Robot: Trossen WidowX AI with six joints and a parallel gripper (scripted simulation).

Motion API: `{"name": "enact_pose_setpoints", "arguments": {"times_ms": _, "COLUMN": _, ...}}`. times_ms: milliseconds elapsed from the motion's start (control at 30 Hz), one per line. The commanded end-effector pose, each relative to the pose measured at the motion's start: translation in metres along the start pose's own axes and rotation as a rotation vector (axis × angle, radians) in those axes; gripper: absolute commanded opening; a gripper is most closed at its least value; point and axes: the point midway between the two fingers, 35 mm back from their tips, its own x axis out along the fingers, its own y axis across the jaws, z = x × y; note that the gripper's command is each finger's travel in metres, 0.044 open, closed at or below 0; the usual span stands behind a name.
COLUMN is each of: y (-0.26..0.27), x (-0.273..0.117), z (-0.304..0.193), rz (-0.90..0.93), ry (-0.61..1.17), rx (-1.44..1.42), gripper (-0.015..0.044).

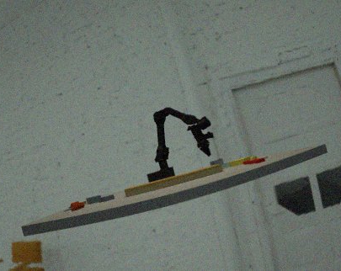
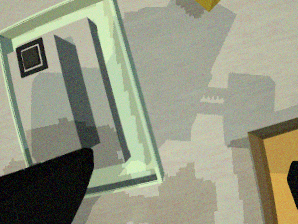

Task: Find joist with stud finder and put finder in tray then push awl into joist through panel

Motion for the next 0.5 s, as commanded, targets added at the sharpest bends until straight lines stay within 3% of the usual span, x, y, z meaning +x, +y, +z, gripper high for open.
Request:
{"name": "enact_pose_setpoints", "arguments": {"times_ms": 0, "y": -0.052, "x": -0.006, "z": -0.031, "rz": -0.037, "ry": 0.022, "rx": 0.159, "gripper": 0.044}}
{"name": "enact_pose_setpoints", "arguments": {"times_ms": 467, "y": -0.194, "x": -0.042, "z": -0.226, "rz": -0.157, "ry": 0.123, "rx": 0.777, "gripper": 0.044}}
